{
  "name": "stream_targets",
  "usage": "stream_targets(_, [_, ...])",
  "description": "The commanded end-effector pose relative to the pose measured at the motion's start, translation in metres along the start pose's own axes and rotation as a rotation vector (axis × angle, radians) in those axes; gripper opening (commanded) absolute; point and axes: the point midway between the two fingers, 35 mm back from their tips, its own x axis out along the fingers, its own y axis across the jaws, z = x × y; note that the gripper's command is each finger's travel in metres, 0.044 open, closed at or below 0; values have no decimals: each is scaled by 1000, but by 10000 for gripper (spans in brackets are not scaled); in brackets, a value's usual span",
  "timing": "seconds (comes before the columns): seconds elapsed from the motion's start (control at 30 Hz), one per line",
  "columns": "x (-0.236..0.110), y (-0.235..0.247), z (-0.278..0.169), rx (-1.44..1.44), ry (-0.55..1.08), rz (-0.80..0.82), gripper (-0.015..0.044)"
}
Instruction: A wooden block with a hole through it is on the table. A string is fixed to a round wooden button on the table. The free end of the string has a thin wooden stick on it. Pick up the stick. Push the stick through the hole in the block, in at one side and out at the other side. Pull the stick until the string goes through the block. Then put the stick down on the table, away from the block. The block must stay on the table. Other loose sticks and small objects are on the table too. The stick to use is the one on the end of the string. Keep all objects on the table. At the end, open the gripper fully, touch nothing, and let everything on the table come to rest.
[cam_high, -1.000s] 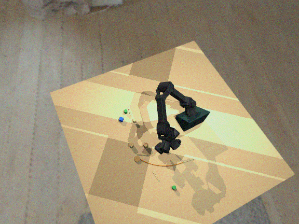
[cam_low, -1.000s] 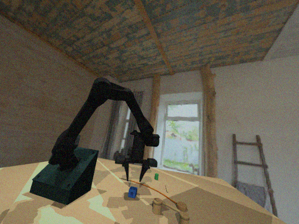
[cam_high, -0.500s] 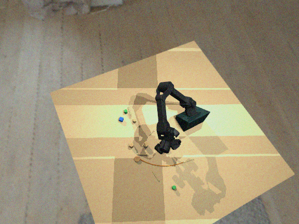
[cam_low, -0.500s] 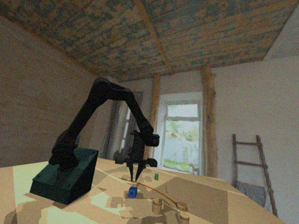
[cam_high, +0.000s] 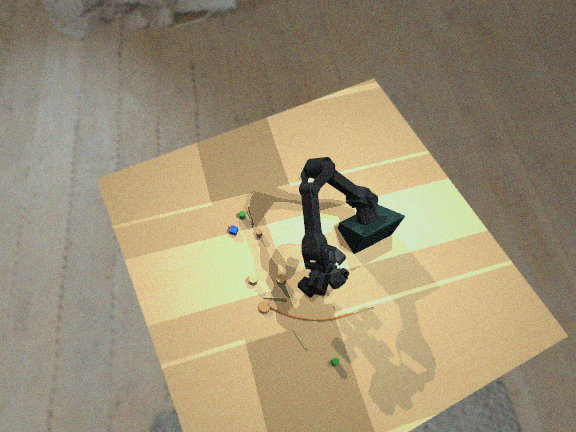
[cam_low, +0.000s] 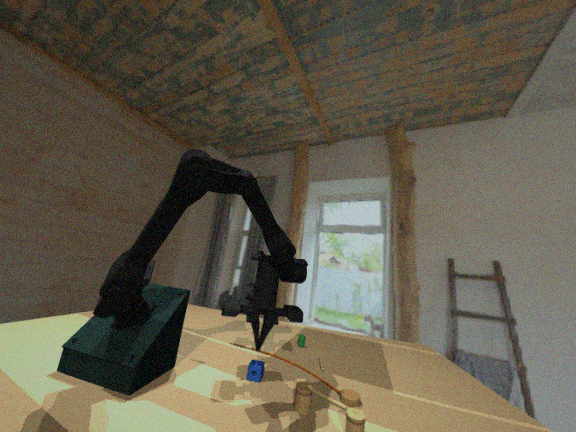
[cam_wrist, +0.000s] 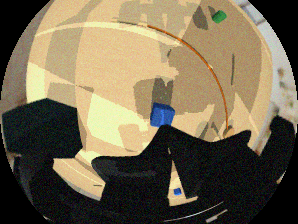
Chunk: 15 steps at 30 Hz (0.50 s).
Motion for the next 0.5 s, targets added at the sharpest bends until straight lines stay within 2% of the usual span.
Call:
stream_targets(0.0, [0, 0, 0, 0, 0, 0, 0])
stream_targets(0.1, [0, 0, 0, 0, 0, 0, 0])
stream_targets(0.4, [0, 0, 0, 0, 0, 0, 236])
stream_targets(0.47, [0, 0, 0, 0, 0, 0, 243])
